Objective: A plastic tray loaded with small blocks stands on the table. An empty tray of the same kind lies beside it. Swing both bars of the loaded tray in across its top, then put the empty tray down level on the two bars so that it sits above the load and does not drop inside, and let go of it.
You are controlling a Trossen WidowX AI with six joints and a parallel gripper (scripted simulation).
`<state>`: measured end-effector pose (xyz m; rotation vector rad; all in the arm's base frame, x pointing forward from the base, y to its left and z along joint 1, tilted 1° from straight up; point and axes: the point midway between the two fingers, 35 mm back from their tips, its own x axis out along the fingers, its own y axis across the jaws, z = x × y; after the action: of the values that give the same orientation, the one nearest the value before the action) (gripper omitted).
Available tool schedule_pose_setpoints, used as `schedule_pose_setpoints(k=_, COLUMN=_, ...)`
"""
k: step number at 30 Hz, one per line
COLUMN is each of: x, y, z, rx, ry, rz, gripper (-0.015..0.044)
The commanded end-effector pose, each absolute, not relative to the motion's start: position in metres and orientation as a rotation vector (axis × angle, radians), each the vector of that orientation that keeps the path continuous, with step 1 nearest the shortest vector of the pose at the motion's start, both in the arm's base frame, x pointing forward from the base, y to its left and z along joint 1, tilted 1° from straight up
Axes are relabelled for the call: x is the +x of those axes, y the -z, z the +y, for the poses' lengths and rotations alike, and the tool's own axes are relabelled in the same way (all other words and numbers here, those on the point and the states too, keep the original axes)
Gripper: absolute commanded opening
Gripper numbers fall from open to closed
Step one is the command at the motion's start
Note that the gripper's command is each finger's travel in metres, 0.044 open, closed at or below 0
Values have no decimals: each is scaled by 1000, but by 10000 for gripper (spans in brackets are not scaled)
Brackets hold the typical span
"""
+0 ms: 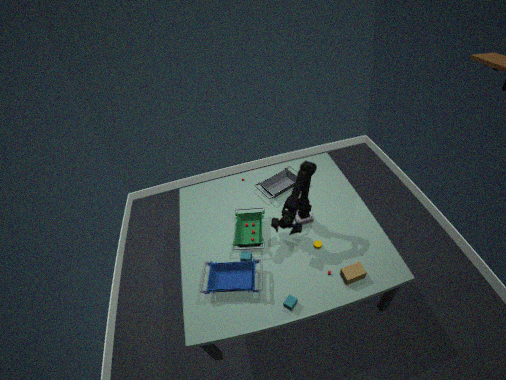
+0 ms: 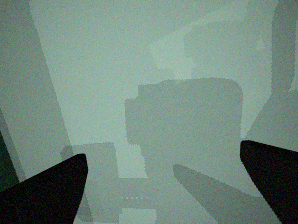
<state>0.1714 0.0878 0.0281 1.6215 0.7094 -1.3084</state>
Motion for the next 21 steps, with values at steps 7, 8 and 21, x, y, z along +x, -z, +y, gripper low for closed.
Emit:
schedule_pose_setpoints(k=7, x=172, y=-30, z=88, rx=1622, ry=1308, rz=709, gripper=216)
schedule_pose_setpoints(k=8, x=173, y=-34, z=89, rx=1622, ry=1308, rz=709, gripper=190)
schedule_pose_setpoints(k=21, x=185, y=-180, z=94, rx=1623, ry=1307, rz=709, gripper=87)
